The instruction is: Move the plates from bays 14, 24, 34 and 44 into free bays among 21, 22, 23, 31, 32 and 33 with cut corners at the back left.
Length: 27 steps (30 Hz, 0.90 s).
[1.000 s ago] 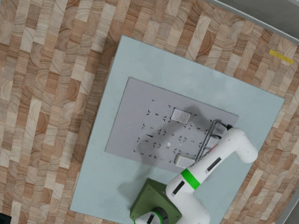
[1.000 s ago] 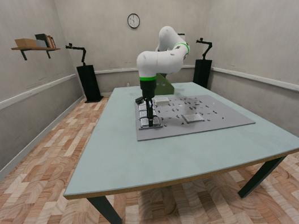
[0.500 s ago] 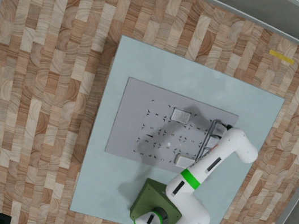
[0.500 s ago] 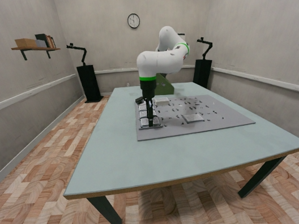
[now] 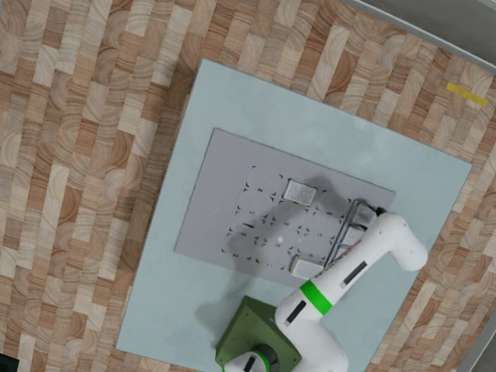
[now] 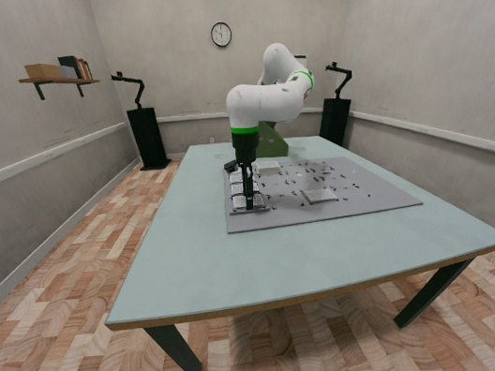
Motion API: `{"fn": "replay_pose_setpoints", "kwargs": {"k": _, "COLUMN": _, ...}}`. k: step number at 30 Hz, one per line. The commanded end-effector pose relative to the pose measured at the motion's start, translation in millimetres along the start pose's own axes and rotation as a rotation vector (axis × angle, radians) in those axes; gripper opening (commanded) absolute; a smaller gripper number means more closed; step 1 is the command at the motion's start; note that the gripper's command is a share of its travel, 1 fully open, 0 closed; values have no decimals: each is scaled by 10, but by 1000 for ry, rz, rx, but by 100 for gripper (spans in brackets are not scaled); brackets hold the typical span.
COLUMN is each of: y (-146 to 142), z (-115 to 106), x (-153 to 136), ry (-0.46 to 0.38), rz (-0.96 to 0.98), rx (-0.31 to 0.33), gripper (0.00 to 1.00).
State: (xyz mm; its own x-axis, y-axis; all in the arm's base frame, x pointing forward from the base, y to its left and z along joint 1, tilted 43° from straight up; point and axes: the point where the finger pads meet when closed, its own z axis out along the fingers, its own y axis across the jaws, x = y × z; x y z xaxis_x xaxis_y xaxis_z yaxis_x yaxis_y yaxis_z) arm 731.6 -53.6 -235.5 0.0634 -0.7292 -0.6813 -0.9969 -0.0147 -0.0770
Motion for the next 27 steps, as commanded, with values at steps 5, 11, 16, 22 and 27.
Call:
{"fn": "replay_pose_setpoints", "kwargs": {"k": 5, "y": -8, "z": -19, "x": 4, "ry": 2, "rz": 0, "rx": 2, "gripper": 60}}
{"fn": "replay_pose_setpoints", "kwargs": {"k": 11, "y": -8, "z": -19, "x": 4, "ry": 2, "rz": 0, "rx": 2, "gripper": 59}}
{"fn": "replay_pose_setpoints", "kwargs": {"k": 16, "y": -8, "z": -19, "x": 4, "ry": 2, "rz": 0, "rx": 2, "gripper": 59}}
{"fn": "replay_pose_setpoints", "kwargs": {"k": 22, "y": -8, "z": -19, "x": 4, "ry": 2, "rz": 0, "rx": 2, "gripper": 59}}
{"fn": "replay_pose_setpoints", "kwargs": {"k": 27, "y": -8, "z": -19, "x": 4, "ry": 2, "rz": 0, "rx": 2, "gripper": 58}}
